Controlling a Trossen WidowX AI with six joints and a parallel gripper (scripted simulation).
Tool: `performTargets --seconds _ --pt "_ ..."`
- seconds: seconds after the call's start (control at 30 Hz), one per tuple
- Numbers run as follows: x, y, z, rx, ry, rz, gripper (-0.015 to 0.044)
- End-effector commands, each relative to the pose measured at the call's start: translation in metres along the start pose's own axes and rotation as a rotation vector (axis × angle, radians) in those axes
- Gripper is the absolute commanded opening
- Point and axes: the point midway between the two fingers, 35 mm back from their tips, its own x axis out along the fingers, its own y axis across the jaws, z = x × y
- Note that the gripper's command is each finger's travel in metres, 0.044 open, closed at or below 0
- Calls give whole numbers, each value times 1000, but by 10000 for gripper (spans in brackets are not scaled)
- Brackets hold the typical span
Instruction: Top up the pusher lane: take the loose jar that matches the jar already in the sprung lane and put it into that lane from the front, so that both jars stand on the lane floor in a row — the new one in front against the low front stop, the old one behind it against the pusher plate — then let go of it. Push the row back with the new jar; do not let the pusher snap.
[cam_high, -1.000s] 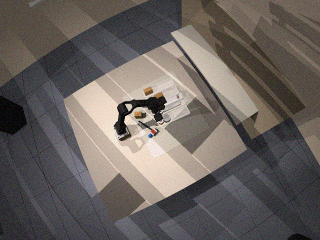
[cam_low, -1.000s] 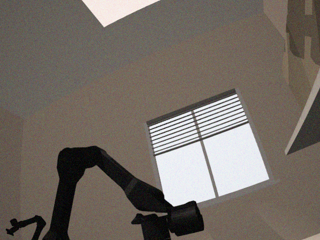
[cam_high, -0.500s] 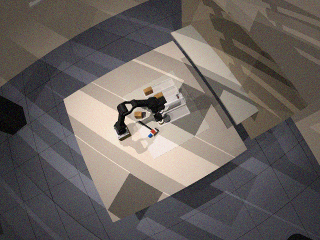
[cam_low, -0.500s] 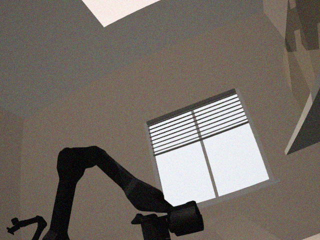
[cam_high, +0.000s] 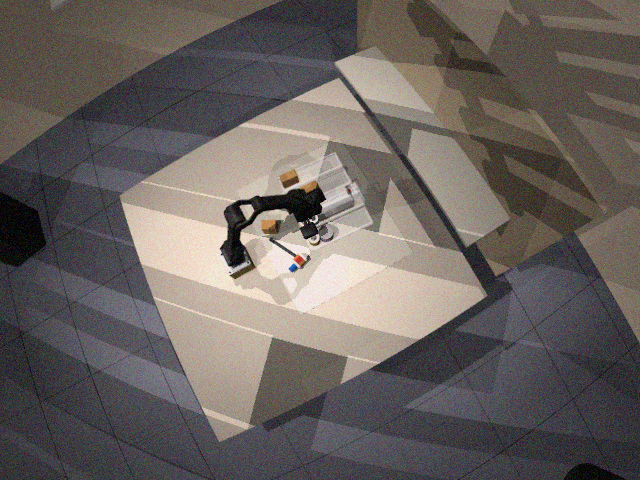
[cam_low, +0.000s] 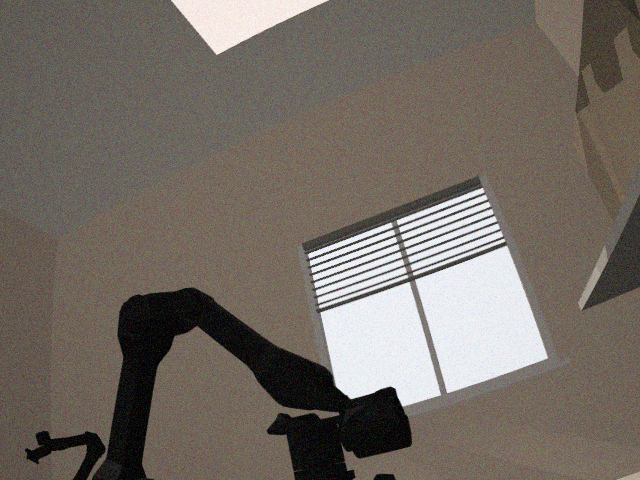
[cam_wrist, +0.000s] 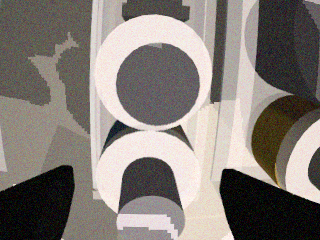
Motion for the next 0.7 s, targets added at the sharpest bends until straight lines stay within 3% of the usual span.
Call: performTargets --seconds 0.0,0.67 --pt "-4 0 1 2 -3 0 293" --pt "-5 1 -62 2 2 0 293"
